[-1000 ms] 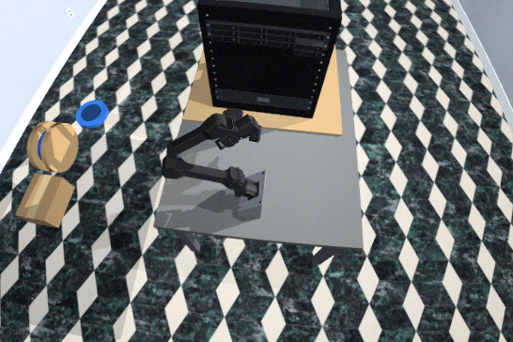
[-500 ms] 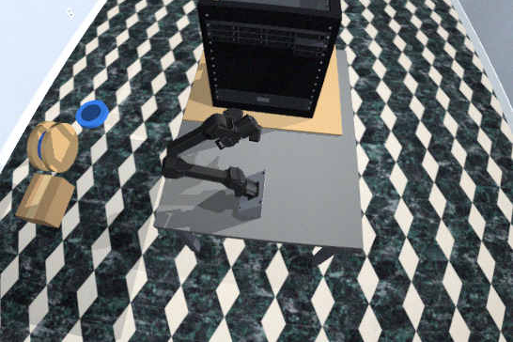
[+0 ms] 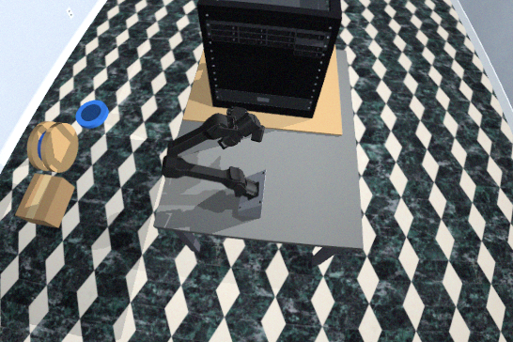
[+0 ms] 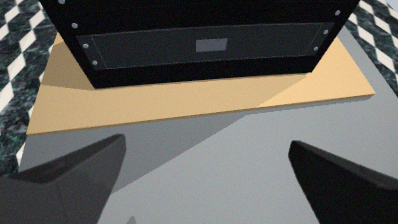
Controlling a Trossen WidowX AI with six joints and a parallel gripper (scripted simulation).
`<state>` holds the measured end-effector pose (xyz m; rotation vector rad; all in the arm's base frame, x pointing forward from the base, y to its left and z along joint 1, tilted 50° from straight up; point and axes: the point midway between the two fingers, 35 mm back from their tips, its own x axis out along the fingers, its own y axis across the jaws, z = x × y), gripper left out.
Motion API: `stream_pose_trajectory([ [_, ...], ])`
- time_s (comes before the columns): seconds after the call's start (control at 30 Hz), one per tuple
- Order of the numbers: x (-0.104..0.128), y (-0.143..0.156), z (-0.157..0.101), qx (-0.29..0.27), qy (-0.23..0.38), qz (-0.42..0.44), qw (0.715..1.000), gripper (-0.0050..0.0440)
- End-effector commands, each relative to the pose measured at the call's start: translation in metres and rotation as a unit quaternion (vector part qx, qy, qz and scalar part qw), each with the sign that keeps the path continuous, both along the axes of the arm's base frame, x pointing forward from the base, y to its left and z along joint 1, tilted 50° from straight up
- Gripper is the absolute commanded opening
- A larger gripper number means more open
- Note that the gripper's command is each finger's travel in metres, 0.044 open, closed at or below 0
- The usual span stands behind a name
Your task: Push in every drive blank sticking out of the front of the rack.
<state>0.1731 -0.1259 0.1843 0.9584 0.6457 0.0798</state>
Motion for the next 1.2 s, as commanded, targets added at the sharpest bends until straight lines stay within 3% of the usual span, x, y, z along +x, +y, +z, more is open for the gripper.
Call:
stream_pose_trajectory([
  [0.0,0.004,-0.016,-0.001,0.019,0.006,-0.040,0.999,0.0440],
  [0.4,0.014,-0.057,-0.003,0.097,0.011,-0.151,0.984,0.0440],
  [0.9,0.024,-0.110,0.007,0.220,-0.014,-0.273,0.936,0.0440],
  [1.17,0.028,-0.138,0.020,0.308,-0.041,-0.326,0.893,0.0440],
])
